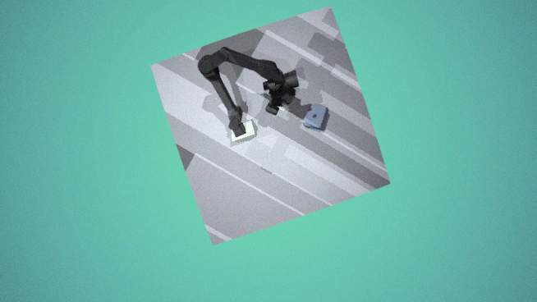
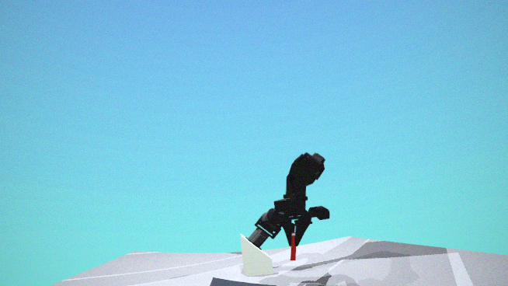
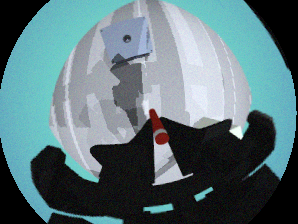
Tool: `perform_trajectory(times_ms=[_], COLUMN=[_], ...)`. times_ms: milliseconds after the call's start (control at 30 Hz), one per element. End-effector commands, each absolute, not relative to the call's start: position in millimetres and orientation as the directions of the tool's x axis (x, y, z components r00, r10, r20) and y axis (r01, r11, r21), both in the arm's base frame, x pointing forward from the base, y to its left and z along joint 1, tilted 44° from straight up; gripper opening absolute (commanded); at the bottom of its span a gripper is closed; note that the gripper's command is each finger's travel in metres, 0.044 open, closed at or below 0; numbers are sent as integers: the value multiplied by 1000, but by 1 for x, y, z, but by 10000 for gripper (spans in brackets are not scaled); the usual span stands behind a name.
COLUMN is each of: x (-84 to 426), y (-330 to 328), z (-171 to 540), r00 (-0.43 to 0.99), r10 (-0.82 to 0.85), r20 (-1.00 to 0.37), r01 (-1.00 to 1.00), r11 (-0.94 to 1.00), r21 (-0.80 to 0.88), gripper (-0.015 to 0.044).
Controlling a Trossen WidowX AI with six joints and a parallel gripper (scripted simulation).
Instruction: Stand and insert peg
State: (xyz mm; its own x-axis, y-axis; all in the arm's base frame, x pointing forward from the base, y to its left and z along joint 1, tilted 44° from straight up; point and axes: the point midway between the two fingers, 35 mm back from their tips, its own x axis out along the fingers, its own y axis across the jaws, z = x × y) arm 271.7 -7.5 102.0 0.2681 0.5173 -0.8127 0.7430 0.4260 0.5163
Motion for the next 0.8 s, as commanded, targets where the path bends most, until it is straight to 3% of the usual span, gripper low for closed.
perform_trajectory(times_ms=[0,767], x=[280,324], y=[-15,-54], z=[100,91], r00=[285,407], r10=[496,363], r20=[-820,-838], r01=[760,826], r11=[405,245], r21=[508,507], gripper=[0,0])
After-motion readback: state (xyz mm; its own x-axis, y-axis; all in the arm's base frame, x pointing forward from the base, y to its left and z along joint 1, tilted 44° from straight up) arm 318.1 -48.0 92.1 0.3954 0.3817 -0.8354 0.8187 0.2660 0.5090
